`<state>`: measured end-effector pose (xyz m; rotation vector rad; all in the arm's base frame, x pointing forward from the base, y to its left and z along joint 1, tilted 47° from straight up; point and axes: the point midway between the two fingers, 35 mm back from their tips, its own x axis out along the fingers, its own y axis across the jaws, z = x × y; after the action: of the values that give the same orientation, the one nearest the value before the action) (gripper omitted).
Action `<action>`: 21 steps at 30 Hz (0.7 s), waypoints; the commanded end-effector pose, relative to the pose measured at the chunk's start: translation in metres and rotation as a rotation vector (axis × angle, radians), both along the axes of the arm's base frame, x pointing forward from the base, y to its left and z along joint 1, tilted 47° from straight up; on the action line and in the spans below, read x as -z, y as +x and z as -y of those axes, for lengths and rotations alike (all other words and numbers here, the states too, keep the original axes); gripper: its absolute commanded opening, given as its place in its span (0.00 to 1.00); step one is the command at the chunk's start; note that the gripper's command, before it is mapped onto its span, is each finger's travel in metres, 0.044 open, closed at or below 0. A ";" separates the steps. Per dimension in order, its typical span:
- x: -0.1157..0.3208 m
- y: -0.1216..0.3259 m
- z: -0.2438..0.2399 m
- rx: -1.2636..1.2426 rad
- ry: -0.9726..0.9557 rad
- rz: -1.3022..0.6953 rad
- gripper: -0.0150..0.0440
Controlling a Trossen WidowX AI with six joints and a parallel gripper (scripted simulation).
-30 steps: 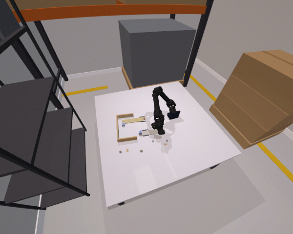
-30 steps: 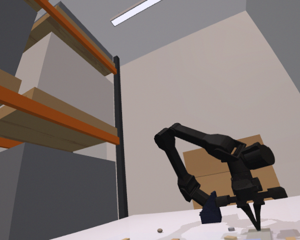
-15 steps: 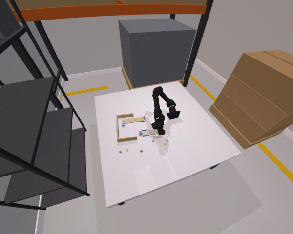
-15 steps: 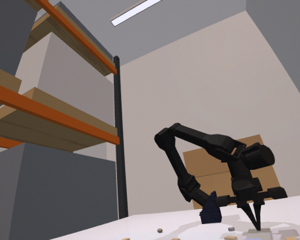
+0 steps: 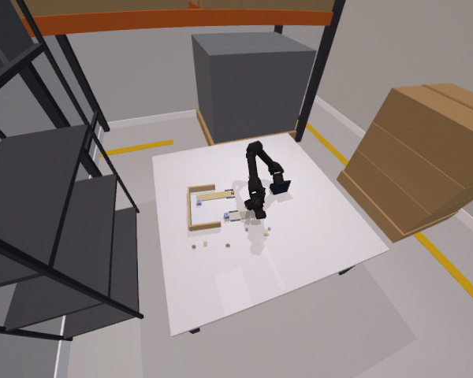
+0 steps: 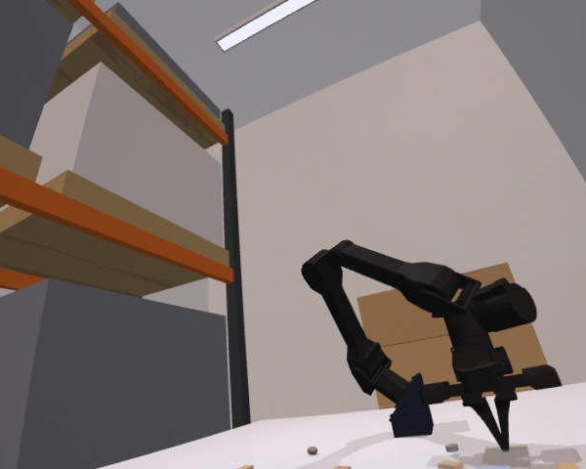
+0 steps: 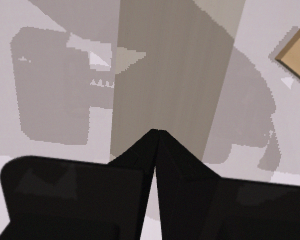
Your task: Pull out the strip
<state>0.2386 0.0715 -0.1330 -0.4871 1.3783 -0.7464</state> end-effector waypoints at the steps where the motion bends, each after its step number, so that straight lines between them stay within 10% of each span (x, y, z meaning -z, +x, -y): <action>1: -0.001 0.000 -0.002 0.001 0.000 -0.002 0.25; 10: -0.029 0.001 -0.031 0.015 -0.007 -0.031 0.25; 21: -0.036 0.042 -0.026 -0.037 -0.009 -0.083 0.74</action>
<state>0.2682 0.0981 -0.1001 -0.5481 1.4394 -0.7139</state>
